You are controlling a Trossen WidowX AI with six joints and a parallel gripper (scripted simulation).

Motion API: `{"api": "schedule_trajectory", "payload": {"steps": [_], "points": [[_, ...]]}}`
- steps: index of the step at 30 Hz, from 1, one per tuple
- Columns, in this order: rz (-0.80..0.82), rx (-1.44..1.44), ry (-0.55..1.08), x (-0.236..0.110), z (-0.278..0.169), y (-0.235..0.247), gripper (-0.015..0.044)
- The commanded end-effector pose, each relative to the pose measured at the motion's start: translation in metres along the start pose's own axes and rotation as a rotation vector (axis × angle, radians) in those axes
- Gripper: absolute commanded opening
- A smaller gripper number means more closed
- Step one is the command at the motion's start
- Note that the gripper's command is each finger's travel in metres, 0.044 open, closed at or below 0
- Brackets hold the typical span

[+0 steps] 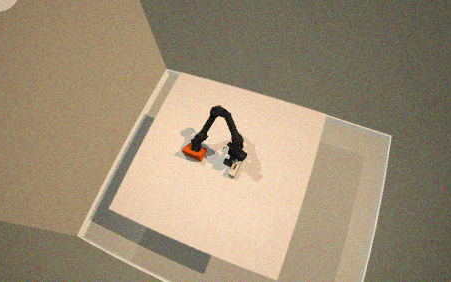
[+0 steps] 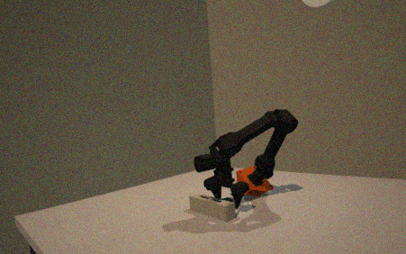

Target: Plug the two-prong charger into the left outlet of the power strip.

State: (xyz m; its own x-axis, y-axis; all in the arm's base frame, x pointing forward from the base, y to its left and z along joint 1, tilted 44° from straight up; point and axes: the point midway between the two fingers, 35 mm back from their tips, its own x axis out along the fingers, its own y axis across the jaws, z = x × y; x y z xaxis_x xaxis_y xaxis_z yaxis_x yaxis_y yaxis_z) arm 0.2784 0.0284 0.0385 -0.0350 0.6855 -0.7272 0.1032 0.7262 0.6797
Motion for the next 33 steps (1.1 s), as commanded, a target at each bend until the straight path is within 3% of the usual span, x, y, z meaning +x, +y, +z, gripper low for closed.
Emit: {"api": "schedule_trajectory", "payload": {"steps": [1, 33], "points": [[0.005, -0.003, -0.002, 0.001, -0.002, 0.0, 0.044], [0.006, -0.003, -0.002, 0.002, -0.034, 0.0, 0.044]]}}
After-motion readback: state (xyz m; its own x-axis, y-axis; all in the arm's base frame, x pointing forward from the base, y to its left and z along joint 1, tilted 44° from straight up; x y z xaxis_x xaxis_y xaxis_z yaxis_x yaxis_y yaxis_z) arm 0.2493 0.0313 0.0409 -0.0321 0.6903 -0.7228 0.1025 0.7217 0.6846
